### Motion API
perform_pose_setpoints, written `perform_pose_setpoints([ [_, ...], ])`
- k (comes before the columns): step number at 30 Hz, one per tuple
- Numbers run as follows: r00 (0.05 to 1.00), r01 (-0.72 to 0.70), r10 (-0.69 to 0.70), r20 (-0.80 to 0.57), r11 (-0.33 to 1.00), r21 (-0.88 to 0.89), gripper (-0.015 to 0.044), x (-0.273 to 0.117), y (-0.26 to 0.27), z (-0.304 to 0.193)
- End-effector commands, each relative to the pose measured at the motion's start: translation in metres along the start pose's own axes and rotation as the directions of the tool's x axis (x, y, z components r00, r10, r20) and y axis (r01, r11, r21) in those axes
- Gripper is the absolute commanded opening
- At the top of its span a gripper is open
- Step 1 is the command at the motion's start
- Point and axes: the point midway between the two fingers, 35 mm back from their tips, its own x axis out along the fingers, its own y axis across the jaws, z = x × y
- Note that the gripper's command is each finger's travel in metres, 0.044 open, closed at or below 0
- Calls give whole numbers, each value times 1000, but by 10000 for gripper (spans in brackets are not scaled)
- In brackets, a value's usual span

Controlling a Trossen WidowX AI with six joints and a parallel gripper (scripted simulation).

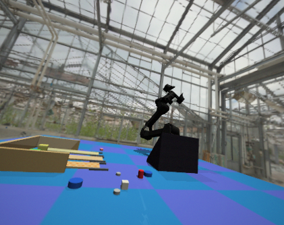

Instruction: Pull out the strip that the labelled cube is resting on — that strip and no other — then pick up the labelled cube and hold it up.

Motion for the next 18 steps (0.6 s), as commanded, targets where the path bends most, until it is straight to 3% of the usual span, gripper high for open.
perform_pose_setpoints([
  [1,1000,5,-5,-10,1000,1,400,0,-1,-3],
  [5,974,104,-99,-204,995,12,400,-4,-15,-55],
  [9,880,232,-216,-422,973,-15,400,-23,-36,-117],
  [18,481,482,-453,-751,852,-205,400,-114,-82,-220],
])
